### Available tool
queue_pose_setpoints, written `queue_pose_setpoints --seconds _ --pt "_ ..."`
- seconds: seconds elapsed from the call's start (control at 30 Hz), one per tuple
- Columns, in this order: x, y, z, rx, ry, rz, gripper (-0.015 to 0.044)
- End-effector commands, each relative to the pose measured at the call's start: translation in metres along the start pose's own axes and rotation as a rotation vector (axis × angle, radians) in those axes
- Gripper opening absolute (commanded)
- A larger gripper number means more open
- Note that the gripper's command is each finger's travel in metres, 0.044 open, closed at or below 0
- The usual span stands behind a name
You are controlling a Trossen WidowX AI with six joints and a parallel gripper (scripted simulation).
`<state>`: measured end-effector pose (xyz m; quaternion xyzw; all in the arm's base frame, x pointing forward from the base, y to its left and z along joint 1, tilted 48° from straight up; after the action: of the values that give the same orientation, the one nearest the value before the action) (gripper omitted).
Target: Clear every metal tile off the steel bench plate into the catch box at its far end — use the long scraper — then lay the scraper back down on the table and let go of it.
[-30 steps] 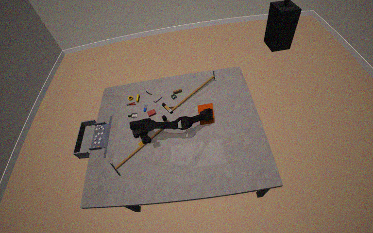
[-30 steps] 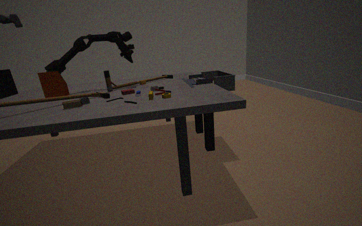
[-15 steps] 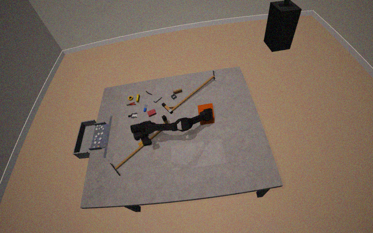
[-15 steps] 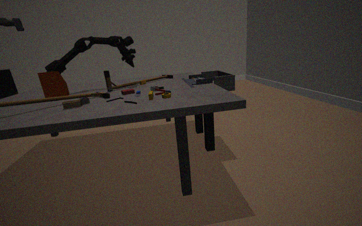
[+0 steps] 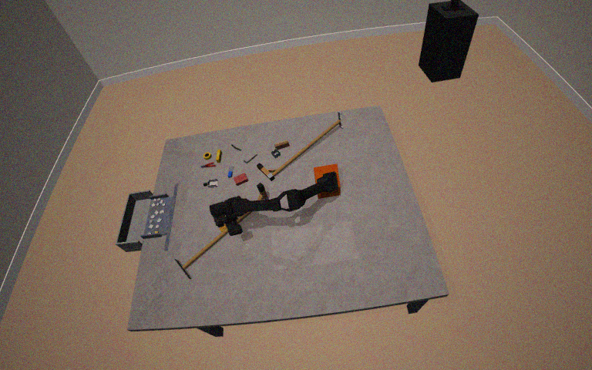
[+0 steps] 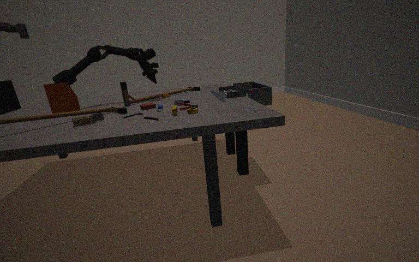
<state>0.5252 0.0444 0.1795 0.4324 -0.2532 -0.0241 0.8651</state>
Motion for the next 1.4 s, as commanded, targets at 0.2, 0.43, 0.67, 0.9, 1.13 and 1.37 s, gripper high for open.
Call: queue_pose_setpoints --seconds 0.2,0.43,0.67,0.9,1.13,1.37 --pt "-0.012 -0.002 -0.025 -0.002 0.006 -0.007 0.0000" --pt "-0.020 -0.002 -0.041 0.000 0.004 -0.008 0.0000" --pt "-0.030 -0.002 -0.057 0.002 0.002 -0.009 0.0000" --pt "-0.039 -0.002 -0.072 0.006 -0.001 -0.011 0.0000" --pt "-0.044 -0.002 -0.079 0.008 -0.002 -0.012 0.0000" --pt "-0.040 -0.007 -0.080 0.007 -0.002 -0.011 0.0000"
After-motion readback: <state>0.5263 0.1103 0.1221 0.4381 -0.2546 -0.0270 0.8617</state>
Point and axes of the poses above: the point midway between the two fingers, 35 mm back from their tips, its own z axis back along the fingers, its own y axis across the jaws, x = y × z, the point moved 4 cm from there along z, back along the fingers, and after that the axes turned 9 degrees about -z, right-handed, at the moved point
